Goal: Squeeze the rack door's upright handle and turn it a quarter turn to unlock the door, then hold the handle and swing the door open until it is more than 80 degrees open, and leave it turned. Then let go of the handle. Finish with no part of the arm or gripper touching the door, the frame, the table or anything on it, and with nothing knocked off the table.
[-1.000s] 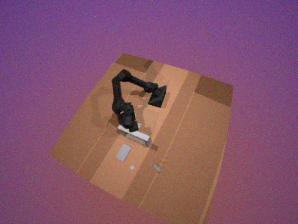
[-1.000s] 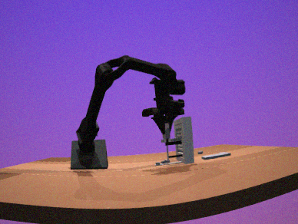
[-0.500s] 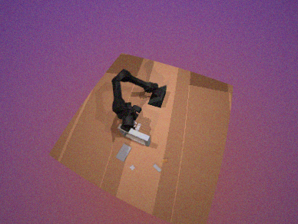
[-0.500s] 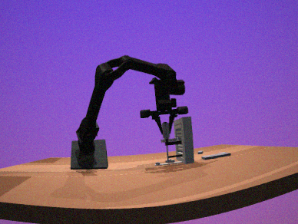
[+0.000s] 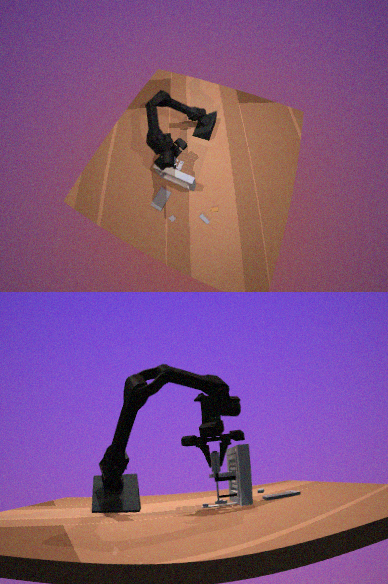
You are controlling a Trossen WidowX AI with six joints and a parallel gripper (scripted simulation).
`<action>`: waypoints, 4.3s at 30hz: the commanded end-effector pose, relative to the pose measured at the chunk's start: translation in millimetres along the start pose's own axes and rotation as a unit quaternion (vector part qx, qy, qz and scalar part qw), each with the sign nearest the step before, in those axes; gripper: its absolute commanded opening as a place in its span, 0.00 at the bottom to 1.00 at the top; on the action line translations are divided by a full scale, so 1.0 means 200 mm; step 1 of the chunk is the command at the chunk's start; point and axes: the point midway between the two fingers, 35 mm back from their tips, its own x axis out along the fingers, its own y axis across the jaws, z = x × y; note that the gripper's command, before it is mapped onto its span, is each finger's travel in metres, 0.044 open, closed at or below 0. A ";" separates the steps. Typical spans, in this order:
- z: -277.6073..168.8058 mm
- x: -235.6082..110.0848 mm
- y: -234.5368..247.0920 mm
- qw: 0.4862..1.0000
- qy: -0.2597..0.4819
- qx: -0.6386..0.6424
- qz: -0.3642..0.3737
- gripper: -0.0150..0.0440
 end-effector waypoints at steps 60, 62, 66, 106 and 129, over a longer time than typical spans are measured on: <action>0.00 0.01 0.01 0.915 0.003 -0.404 0.001 0.76; 0.00 0.01 0.01 0.894 0.003 -0.449 0.001 0.76; 0.00 0.01 0.01 0.845 0.003 -0.535 0.001 0.76; 0.00 0.01 0.01 0.015 0.001 -1.000 0.003 0.76; 0.00 0.01 0.01 -0.242 0.000 -0.970 0.003 0.54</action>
